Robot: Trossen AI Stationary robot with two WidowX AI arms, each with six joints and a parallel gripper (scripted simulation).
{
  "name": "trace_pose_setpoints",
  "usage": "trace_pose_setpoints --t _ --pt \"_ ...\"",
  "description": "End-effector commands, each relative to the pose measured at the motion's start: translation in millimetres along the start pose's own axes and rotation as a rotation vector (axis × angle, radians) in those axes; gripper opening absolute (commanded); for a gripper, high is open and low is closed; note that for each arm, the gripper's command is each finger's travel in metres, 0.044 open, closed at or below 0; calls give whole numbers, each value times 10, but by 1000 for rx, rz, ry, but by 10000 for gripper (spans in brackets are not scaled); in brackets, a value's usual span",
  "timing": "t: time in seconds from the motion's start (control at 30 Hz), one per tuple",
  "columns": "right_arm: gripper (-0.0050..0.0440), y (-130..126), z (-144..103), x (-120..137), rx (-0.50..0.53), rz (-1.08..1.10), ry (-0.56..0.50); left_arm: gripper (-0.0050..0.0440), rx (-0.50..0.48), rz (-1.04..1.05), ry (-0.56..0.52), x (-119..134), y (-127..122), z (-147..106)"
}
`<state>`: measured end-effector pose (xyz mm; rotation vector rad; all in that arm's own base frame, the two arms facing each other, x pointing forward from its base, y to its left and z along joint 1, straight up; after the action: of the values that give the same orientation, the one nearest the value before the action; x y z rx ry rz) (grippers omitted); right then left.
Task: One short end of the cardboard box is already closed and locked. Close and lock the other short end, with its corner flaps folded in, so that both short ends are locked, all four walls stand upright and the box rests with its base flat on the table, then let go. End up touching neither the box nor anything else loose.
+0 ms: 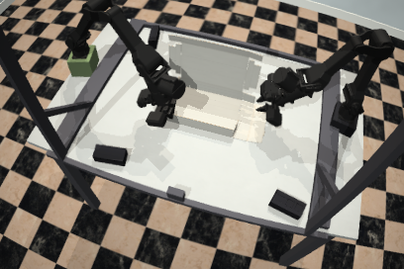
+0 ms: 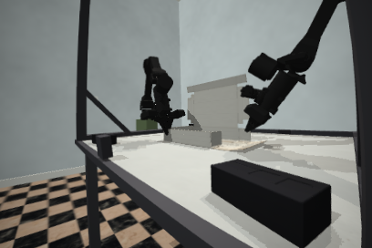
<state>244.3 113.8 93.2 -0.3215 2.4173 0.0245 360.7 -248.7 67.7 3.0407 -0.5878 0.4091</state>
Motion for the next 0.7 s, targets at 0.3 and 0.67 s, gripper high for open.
trace_pose_setpoints --t 0.3,0.67 --pt "153 -294 -91 285 43 279 -116 4 -11 2 33 59 8 -110" --pt "153 -277 56 408 43 279 -115 4 -11 2 33 59 8 -110"
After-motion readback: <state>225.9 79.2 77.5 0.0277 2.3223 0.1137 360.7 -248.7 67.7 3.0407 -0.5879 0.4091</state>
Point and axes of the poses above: on each arm, the point midway between the two fingers, 35 mm back from their tips, its own z axis out along the fingers, its own y axis across the jaws, x = y × z, the point moved 10 cm from there along -z, back along the fingers, and after that the axes turned 7 degrees about z, right-handed, at the moved point
